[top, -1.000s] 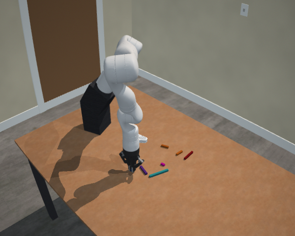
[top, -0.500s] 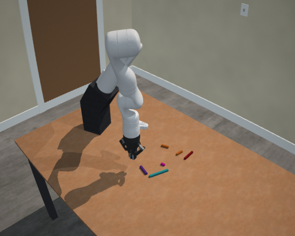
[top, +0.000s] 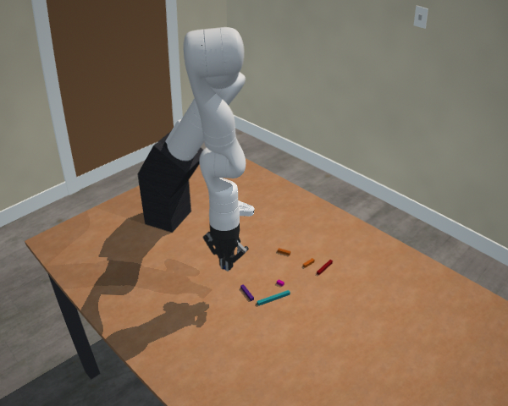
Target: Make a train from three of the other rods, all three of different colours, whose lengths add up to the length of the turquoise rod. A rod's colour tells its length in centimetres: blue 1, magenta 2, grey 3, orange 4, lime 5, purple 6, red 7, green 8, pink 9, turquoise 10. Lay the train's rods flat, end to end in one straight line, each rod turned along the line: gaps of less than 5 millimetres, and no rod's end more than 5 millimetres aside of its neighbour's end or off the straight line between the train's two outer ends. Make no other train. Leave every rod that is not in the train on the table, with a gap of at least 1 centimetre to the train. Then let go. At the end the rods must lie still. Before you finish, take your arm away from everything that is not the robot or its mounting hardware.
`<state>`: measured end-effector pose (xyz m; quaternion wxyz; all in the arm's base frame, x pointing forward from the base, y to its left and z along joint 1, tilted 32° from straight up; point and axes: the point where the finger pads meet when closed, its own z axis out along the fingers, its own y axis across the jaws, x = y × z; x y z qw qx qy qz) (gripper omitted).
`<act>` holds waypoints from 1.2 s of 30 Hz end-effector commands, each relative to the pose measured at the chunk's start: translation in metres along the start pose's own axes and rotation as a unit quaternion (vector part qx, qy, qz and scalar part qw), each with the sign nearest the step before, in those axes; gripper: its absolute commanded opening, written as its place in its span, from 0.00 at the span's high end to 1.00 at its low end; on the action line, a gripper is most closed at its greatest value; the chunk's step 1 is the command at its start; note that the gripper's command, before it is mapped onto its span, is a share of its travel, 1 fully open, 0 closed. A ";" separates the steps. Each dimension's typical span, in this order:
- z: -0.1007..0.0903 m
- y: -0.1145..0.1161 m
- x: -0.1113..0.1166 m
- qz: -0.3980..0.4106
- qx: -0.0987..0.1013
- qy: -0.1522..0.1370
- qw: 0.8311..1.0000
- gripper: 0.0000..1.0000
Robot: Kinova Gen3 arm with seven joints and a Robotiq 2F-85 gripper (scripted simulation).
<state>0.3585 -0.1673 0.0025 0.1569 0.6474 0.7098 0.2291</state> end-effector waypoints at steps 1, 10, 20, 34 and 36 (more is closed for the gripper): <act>-0.001 0.001 -0.001 0.000 0.000 -0.002 1.000 0.95; 0.004 0.020 0.028 0.016 -0.004 0.003 1.000 0.95; 0.009 0.052 0.107 0.054 -0.004 0.009 0.998 0.95; -0.002 0.057 0.193 0.087 0.000 0.000 0.996 0.95; -0.002 0.056 0.194 0.087 0.000 -0.001 0.996 0.95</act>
